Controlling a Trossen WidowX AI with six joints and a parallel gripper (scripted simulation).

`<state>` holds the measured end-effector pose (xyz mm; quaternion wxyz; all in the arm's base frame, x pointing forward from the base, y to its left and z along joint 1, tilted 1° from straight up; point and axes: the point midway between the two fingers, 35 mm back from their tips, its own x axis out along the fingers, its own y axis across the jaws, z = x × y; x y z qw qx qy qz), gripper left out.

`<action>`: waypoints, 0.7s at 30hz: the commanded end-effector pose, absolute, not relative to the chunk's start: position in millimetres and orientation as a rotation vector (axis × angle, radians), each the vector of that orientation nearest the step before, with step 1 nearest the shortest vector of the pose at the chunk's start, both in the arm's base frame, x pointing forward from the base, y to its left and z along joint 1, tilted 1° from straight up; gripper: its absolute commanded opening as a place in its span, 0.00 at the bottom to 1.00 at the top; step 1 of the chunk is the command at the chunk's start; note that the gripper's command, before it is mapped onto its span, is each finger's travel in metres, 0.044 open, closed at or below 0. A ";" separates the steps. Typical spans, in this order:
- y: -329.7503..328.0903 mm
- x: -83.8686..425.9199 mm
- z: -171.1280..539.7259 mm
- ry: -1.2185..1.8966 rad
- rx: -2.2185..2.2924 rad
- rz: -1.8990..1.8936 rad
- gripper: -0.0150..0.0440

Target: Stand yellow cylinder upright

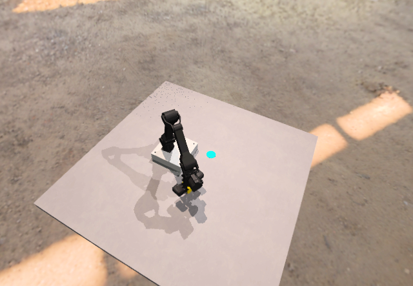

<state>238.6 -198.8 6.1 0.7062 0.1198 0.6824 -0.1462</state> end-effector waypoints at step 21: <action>-203.6 242.2 51.7 1.504 0.270 -0.345 0.43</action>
